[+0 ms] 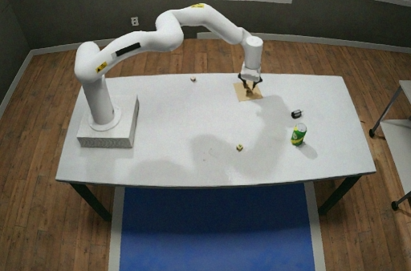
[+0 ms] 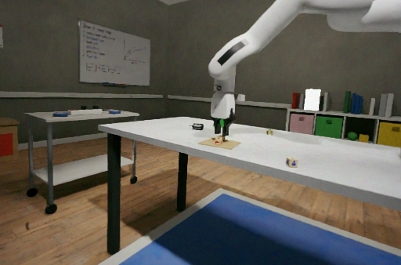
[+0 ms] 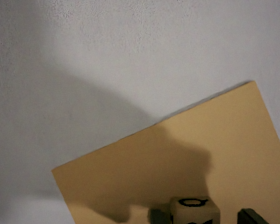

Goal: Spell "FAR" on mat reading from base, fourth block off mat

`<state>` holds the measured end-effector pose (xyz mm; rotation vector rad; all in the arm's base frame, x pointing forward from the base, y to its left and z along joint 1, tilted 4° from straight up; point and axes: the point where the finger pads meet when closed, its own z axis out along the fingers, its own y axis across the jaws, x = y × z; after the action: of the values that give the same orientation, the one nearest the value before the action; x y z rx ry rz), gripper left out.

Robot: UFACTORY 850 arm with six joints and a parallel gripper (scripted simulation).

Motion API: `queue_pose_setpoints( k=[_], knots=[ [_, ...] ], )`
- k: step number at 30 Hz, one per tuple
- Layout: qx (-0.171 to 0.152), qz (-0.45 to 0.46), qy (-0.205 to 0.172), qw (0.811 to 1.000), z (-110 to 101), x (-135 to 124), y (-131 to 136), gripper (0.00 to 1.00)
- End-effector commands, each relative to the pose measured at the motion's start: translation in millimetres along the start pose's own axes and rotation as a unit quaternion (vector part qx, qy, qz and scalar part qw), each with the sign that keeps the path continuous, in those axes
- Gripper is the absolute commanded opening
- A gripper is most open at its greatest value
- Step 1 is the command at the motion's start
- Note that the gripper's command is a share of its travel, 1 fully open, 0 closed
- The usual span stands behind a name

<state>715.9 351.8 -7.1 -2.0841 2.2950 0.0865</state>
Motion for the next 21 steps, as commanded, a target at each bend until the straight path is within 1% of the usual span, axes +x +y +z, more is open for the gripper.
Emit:
queue_pose_setpoints(
  k=[1,21],
  knots=[
    [0.001,0.0,-0.001,1.0,-1.6,-0.6,-1.0,0.44],
    [0.001,0.0,-0.001,1.0,1.2,-0.6,-1.0,0.44]
  ],
)
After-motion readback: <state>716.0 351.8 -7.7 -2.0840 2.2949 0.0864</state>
